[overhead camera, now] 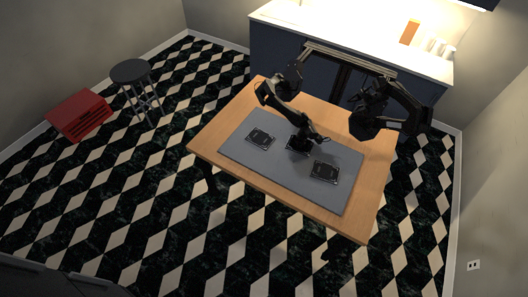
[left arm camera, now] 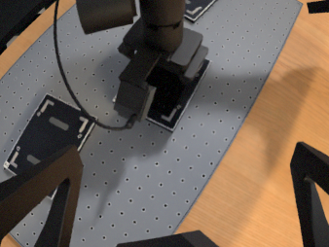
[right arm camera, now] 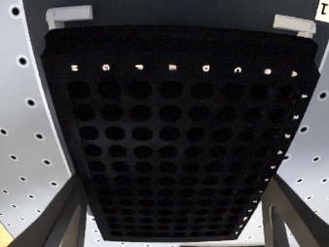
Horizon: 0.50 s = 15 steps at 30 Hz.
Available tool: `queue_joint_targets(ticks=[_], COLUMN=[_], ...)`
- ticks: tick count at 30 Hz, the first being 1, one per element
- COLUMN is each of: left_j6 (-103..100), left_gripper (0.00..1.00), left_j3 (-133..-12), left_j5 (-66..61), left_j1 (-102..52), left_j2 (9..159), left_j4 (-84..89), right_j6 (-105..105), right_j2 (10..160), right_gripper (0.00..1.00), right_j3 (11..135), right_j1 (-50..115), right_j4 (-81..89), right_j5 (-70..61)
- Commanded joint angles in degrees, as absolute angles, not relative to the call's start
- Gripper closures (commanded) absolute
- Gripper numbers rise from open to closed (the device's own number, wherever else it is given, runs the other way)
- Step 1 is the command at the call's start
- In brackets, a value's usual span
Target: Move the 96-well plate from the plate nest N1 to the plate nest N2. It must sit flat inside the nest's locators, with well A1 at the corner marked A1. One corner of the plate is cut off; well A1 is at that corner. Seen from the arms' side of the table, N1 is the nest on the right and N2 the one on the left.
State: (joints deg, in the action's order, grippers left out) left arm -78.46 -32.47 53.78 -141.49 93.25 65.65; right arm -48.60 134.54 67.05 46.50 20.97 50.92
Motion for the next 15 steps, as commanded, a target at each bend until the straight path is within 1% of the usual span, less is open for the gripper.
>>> queue_joint_targets(ticks=[1, 15], left_j6=[-78.9, -78.9], left_gripper=[0.00, 0.00], left_j3=[-34.7, -34.7], left_j5=[54.5, 54.5], left_j1=[-142.2, -142.2], left_j2=[94.3, 94.3], left_j4=[66.3, 66.3], right_j6=[-48.5, -54.1], right_j2=[132.8, 136.3], right_gripper=[0.22, 0.22], right_j3=[66.8, 64.0], right_j1=[47.6, 43.9], right_j4=[20.7, 11.7], right_j5=[50.9, 50.2])
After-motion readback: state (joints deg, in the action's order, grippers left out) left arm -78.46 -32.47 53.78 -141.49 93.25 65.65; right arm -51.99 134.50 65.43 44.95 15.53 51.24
